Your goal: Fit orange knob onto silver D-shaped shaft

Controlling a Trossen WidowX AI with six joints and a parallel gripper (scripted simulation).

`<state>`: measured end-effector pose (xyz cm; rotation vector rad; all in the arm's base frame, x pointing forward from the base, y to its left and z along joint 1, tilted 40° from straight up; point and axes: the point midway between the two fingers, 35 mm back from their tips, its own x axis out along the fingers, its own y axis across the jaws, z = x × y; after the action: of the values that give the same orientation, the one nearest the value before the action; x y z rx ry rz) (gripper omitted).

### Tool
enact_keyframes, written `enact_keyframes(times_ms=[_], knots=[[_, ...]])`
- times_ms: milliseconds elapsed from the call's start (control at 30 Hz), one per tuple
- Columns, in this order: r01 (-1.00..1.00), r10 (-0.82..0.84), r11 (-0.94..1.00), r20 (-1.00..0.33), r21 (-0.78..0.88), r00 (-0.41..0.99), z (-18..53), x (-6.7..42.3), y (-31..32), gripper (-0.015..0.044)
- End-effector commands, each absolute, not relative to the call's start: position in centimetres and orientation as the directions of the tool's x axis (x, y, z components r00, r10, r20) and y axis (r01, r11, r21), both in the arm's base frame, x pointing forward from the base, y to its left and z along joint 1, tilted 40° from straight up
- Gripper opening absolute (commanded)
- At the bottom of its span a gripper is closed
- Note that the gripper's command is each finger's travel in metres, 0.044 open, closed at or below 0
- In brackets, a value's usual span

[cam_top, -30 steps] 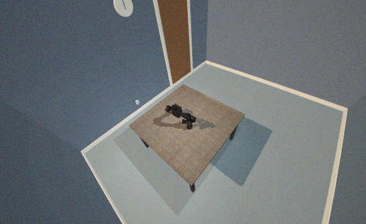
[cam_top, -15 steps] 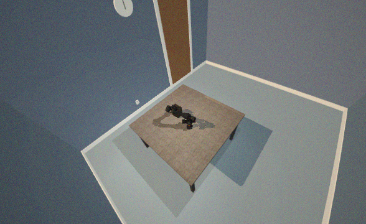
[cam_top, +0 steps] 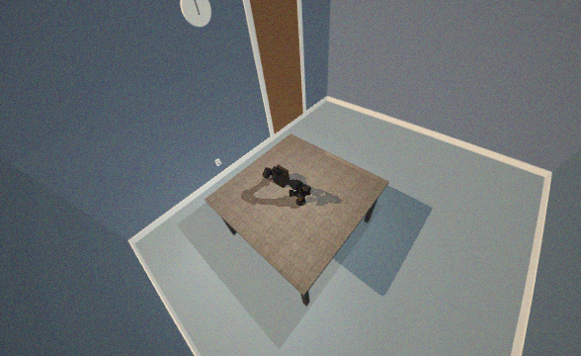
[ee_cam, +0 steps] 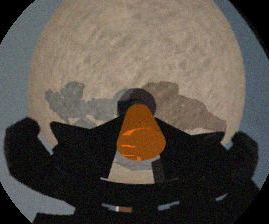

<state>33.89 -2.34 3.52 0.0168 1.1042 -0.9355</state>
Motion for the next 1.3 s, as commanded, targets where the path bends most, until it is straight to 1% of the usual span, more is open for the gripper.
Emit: enact_keyframes(times_ms=[0,100,267,1133,1267], knots=[[0.65,-0.635,0.634,-0.762,-0.419,0.128,3.8,33.93,-2.07,0.0],[0.67,-0.635,0.622,-0.762,-0.405,0.128,3.81,33.85,-2.01,0.0],[0.785,-0.635,0.534,-0.762,-0.313,0.128,3.7,33.69,-1.81,0.0],[0.791,-0.635,0.528,-0.762,-0.307,0.128,3.84,33.77,-2.11,0.0],[0.84,-0.635,0.478,-0.762,-0.257,0.128,3.88,33.81,-2.1,0.0]])
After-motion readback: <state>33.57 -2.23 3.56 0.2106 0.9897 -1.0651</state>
